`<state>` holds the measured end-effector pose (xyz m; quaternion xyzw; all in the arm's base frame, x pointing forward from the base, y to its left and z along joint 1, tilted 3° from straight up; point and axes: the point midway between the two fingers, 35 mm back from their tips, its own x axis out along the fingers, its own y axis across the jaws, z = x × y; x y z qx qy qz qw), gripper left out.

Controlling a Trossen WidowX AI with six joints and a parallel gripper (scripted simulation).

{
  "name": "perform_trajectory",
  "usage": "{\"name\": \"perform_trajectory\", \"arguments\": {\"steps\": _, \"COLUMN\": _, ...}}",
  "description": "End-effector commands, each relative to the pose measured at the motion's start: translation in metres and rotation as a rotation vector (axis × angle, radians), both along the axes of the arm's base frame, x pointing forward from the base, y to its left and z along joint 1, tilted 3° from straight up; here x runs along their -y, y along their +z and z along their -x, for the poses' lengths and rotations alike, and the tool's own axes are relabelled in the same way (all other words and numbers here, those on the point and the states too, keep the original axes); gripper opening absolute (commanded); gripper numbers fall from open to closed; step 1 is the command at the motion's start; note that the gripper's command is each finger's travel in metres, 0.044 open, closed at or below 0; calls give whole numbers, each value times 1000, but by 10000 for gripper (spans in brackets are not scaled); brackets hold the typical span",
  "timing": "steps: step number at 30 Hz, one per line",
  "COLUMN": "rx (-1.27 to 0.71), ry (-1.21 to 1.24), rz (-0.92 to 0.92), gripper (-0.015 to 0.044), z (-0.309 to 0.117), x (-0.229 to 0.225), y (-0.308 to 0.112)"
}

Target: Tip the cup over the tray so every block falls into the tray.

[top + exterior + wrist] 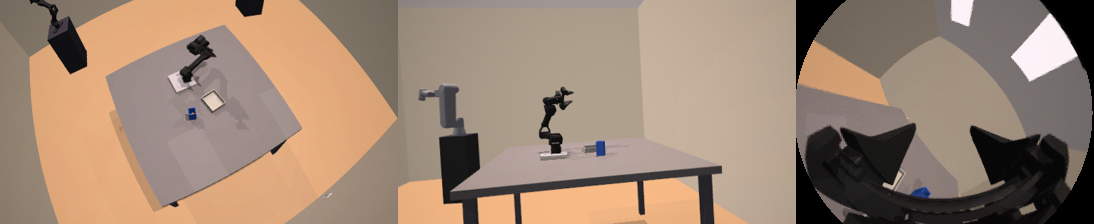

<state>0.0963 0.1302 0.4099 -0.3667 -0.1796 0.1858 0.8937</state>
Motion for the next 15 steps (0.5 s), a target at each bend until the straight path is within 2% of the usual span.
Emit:
{"name": "perform_trajectory", "arguments": {"steps": 1, "rx": 2, "ry": 3, "rz": -8, "gripper": 426, "z": 0, "x": 1, "y": 1}}
{"name": "perform_trajectory", "arguments": {"steps": 2, "rx": 10, "ry": 10, "rz": -33, "gripper": 440, "z": -1, "x": 5, "y": 3}}
{"name": "perform_trajectory", "arguments": {"steps": 9, "rx": 59, "ry": 52, "rz": -377, "gripper": 440, "z": -25, "x": 67, "y": 17}}
{"name": "perform_trajectory", "arguments": {"steps": 15, "rx": 18, "ry": -10, "rz": -647, "gripper": 440, "z": -64, "x": 120, "y": -1}}
